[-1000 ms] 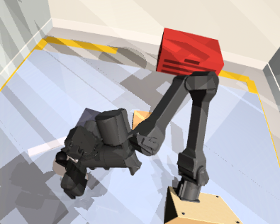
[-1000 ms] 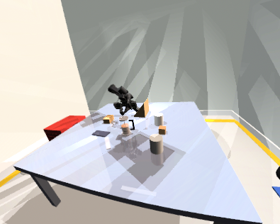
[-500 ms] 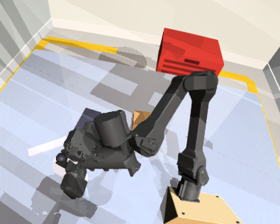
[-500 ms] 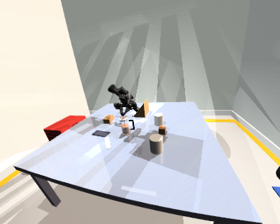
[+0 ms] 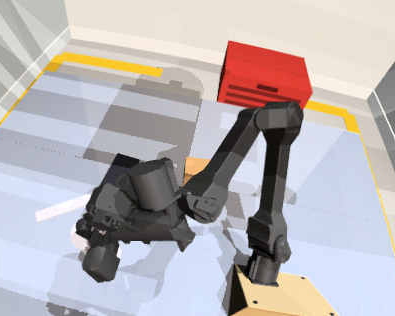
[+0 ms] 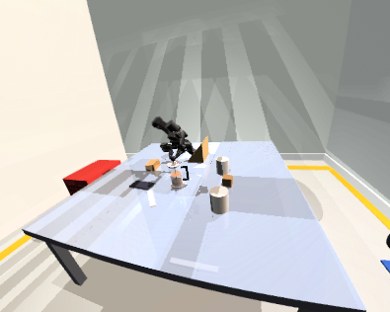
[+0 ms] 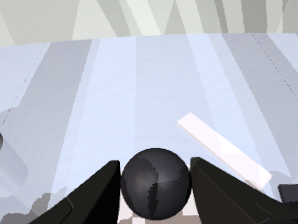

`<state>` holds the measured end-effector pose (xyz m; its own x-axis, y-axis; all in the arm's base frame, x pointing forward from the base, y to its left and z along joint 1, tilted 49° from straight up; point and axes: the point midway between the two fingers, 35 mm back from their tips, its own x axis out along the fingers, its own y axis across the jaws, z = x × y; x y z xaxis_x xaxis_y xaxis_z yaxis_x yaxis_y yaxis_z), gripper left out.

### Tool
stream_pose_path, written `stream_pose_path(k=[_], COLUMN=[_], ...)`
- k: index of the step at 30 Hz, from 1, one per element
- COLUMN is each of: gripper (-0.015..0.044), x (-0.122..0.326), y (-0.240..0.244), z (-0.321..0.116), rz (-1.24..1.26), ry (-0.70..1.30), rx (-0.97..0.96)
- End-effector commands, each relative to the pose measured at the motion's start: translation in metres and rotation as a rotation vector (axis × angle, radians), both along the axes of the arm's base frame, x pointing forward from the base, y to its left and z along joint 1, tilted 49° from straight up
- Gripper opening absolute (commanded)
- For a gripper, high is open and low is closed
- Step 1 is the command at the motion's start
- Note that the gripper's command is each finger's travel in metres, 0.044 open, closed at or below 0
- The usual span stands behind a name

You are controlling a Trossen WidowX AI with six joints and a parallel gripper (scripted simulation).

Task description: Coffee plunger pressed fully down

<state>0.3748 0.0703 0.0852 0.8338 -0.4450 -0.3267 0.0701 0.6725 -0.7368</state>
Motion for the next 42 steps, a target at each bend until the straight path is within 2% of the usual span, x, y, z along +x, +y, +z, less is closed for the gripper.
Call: stream_pose_path(k=[1,26,38,42], gripper=[0.0126,0.0126,0.0440,0.0440], x=[-0.0003,0.0003,0.0003,0.0004], y=[-0.0048,-0.0004,-0.0004,0.0012], z=[-0.0045,-0.0013,-0.0013,-0.0002], rz=[-0.015,-0.003,-0.003,-0.004], ry=[0.017,0.005,0.005,0.006], rx=[-0.019,-0.005,-0.005,-0.005])
